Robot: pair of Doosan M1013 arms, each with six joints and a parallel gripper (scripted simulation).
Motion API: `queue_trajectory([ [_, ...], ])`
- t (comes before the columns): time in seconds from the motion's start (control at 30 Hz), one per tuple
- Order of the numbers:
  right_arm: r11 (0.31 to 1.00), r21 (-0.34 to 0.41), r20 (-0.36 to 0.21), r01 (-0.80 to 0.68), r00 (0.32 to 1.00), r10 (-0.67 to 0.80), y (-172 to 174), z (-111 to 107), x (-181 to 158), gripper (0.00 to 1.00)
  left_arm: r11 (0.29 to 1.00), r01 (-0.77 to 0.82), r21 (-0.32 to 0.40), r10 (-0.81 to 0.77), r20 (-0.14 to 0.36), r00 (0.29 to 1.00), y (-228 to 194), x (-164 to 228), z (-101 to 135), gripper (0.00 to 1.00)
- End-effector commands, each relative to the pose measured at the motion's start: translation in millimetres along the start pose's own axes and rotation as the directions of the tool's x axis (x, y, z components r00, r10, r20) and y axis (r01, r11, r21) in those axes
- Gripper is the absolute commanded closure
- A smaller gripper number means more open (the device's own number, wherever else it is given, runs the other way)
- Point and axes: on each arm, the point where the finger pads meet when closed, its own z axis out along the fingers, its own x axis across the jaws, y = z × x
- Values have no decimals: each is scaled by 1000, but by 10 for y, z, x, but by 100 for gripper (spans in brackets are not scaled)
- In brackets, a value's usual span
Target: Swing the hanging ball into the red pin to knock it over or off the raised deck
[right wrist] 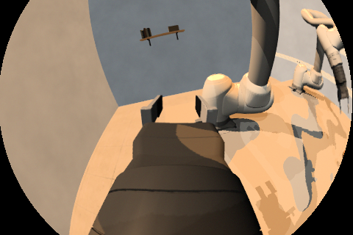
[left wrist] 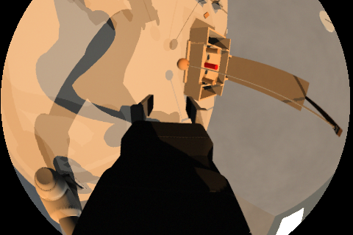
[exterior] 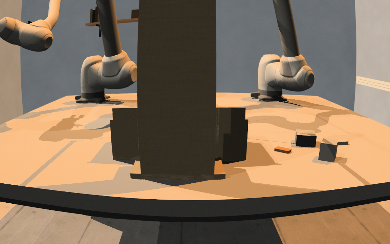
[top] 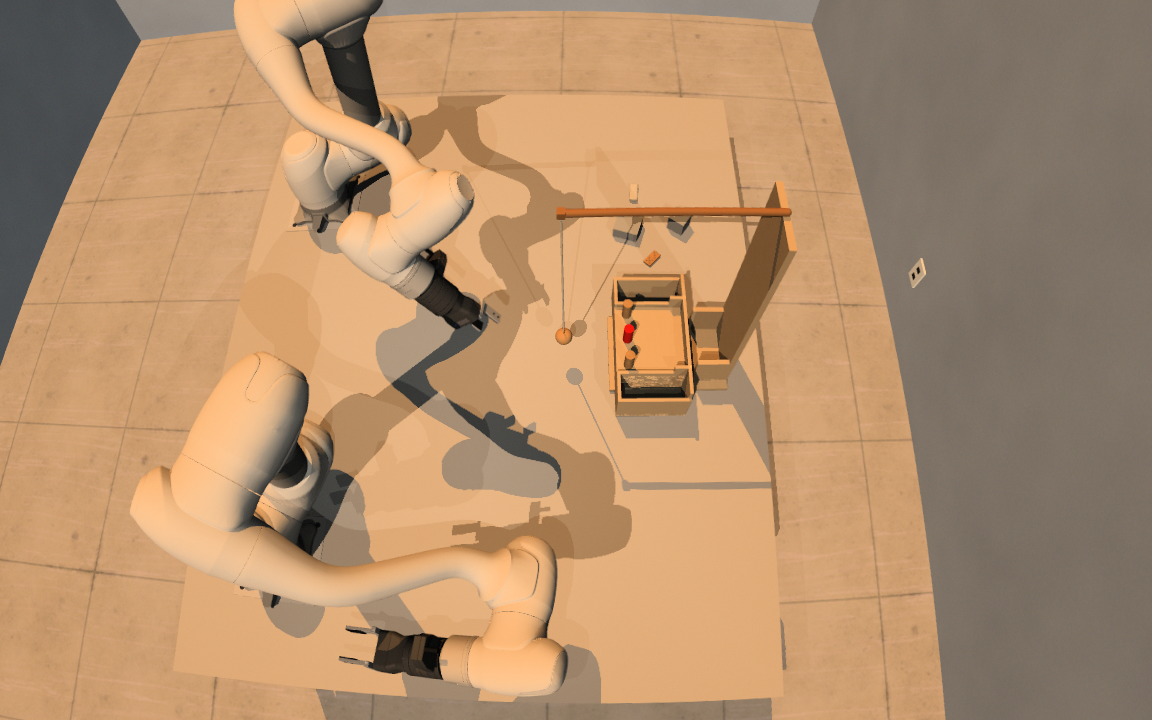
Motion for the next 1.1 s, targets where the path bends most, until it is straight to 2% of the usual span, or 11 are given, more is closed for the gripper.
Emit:
queue_trajectory([
  [0.0, 1000, -1, 0, 0, 1000, 0, -4, -2, -1, 0, 1000, 6, 4, -6, 0, 1000, -36, 22, 7, 0],
  [0.33, 1000, -1, 0, 0, 1000, 0, -4, -2, -1, 0, 999, 37, 36, -37, 4, 999, -280, 112, 86, 0],
  [0.7, 1000, -1, 0, 0, 1000, 0, -4, -2, -1, 0, 981, 136, 135, -139, 12, 990, -1065, 350, 293, 0],
  [0.77, 1000, -1, 0, 0, 1000, 0, -4, -2, -1, 0, 981, 136, 135, -139, 12, 990, -1065, 350, 293, 0],
  [1.07, 1000, -1, 0, 0, 1000, 0, -4, -2, -1, 0, 926, 268, 265, -280, 8, 960, -2160, 563, 470, 0],
])
